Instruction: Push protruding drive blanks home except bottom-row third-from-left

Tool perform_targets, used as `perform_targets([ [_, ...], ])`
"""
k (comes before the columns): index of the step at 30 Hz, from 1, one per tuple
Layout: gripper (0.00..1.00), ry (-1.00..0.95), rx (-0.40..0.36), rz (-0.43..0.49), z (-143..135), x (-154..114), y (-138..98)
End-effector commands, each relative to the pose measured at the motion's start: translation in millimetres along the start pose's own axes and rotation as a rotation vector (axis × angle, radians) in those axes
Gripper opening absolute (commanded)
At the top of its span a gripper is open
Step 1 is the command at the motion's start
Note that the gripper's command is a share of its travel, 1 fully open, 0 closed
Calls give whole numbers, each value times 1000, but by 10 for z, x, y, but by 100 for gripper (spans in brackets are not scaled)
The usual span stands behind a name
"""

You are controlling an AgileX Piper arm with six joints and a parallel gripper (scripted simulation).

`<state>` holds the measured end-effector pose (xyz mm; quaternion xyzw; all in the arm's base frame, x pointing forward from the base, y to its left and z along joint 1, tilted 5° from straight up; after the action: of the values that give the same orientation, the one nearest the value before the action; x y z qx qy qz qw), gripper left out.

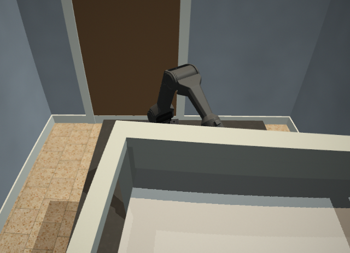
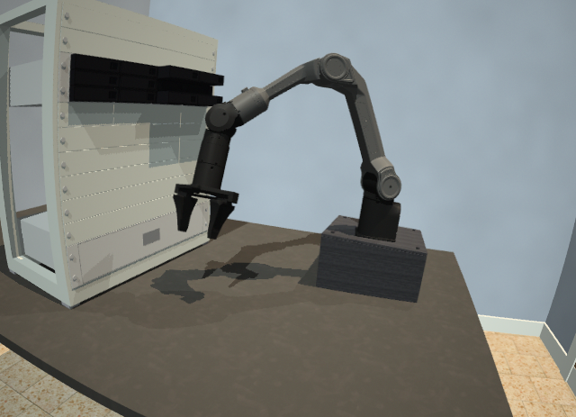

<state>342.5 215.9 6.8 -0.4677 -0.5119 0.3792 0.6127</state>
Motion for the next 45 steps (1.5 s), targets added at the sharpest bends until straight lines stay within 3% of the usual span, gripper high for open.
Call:
perform_targets([
  [1, 100, 0, -1, -1, -2, 4, -6],
  [37, 100, 0, -2, -1, -3, 3, -8],
  [45, 100, 36, -23, -5, -30, -37, -106],
])
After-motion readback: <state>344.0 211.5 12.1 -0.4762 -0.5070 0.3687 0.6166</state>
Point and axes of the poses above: the point where the finger pads meet when closed, its own y axis out along the fingers, its own z axis across the jaws, x = y × z, the point moved 1 cm from there along -y, back along the fingers, and after that the axes turned 5 degrees about -y, right-handed, at the moved point
